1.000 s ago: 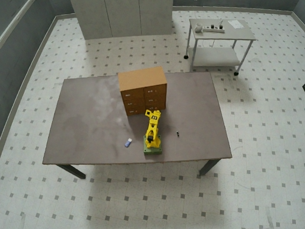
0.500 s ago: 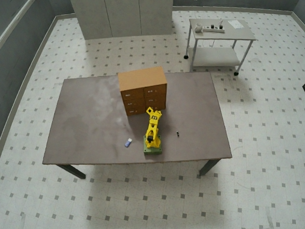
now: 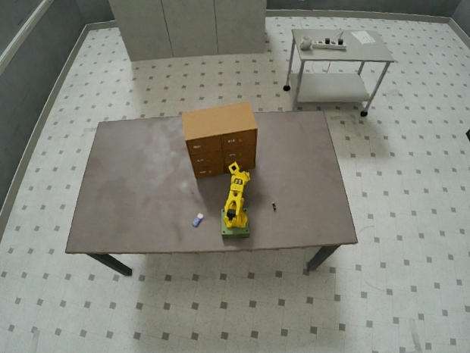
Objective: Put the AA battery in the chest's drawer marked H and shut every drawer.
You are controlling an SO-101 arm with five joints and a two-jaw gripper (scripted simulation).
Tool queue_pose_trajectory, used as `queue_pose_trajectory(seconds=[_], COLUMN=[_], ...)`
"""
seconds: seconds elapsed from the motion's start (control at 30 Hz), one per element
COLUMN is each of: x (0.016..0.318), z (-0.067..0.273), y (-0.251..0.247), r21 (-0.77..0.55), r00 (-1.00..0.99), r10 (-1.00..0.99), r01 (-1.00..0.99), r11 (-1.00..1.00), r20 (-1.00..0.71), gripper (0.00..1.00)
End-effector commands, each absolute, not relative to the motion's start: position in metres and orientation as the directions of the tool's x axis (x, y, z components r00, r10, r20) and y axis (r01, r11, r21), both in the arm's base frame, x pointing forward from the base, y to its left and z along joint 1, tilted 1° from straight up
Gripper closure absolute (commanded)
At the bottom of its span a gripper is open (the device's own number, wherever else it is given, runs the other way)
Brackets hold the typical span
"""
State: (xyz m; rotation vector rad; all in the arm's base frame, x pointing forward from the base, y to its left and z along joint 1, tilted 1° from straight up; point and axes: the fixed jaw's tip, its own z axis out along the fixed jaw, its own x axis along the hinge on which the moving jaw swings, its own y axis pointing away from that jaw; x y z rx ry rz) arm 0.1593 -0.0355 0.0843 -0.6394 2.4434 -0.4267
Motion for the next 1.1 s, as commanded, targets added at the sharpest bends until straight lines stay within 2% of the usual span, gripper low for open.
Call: queue_pose_trajectory(seconds=[0.0, 0.53, 1.07], x=[0.1623, 0.1641, 0.1655], z=[0.0898, 0.0913, 0.0928], y=[-0.0371, -0.0380, -0.0394], r21=[-0.396, -0.204, -0.024], r00=[-0.742, -0.786, -0.747], r10=[-0.442, -0.112, 0.175], r01=[-0.256, 0.018, 0.248], r11=[0.882, 0.979, 0.969], r20=[-0.504, -0.608, -0.641], gripper=[0.79, 0.79, 0.79])
